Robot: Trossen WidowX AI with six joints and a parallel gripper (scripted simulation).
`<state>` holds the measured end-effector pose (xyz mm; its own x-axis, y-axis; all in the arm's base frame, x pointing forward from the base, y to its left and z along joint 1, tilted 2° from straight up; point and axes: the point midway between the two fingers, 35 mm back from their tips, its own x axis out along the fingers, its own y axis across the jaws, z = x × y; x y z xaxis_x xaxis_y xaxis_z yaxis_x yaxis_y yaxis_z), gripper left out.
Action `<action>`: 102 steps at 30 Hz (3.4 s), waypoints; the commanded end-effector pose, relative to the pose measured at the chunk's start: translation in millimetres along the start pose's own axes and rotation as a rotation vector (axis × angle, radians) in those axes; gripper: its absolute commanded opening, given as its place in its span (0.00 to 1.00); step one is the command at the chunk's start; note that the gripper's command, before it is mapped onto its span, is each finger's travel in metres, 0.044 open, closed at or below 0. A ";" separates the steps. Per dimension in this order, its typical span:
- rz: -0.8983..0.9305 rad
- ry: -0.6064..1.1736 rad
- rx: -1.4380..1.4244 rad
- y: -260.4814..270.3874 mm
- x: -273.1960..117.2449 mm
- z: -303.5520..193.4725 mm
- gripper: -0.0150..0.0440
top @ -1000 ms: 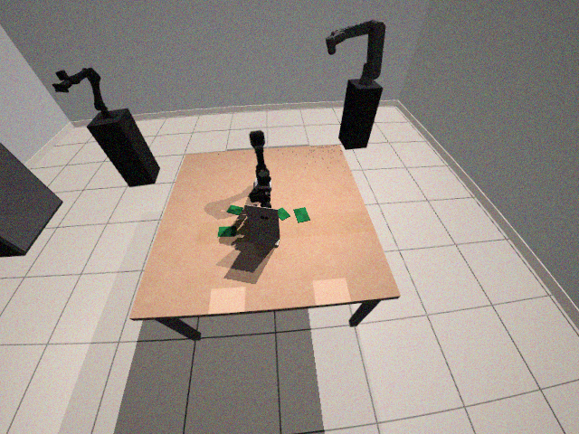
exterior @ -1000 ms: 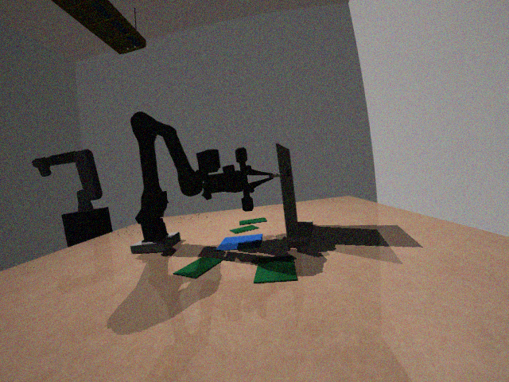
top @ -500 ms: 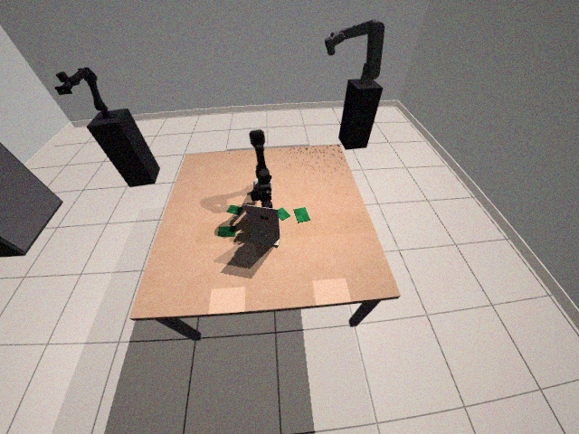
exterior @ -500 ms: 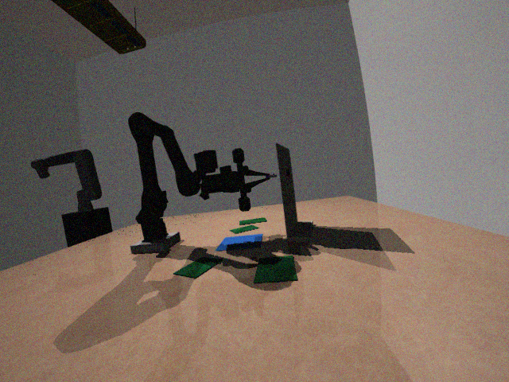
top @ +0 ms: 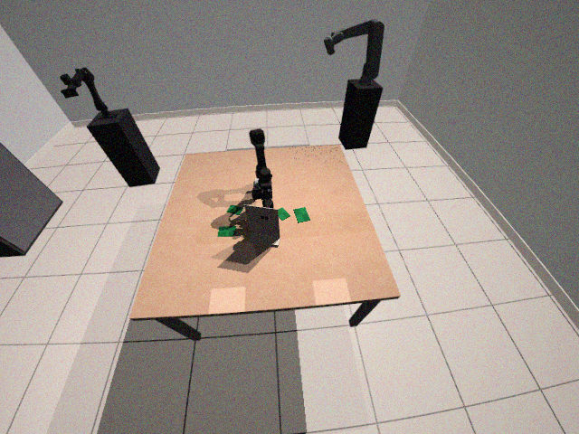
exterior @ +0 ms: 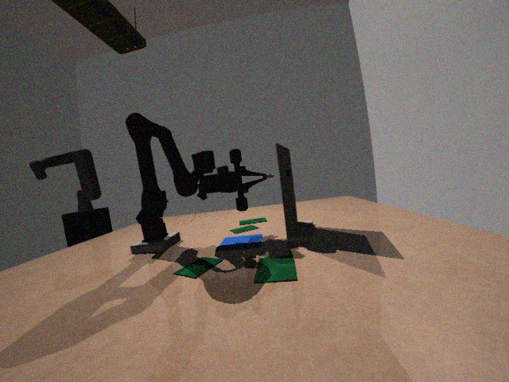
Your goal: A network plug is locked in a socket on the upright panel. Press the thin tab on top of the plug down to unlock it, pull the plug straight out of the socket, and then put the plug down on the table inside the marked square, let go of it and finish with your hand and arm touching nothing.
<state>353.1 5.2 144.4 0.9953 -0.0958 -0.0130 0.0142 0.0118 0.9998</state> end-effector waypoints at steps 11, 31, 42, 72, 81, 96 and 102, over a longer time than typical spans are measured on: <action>-0.002 -0.004 0.001 -0.8 -11.0 -4.3 0.25; 0.000 0.000 -0.001 1.1 -16.3 -10.2 0.25; -0.001 -0.001 0.000 17.5 -19.0 -9.1 0.25; -0.004 -0.004 0.001 60.3 -39.5 -2.6 0.25; -0.077 -0.012 -0.015 49.0 -34.9 2.2 0.25; -0.401 -0.047 -0.047 -0.5 -29.6 26.7 0.25; -0.532 -0.060 -0.042 -18.8 -34.2 37.1 0.25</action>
<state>316.4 -23.3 133.4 0.8768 -0.1556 -0.4549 0.4613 0.0051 0.8872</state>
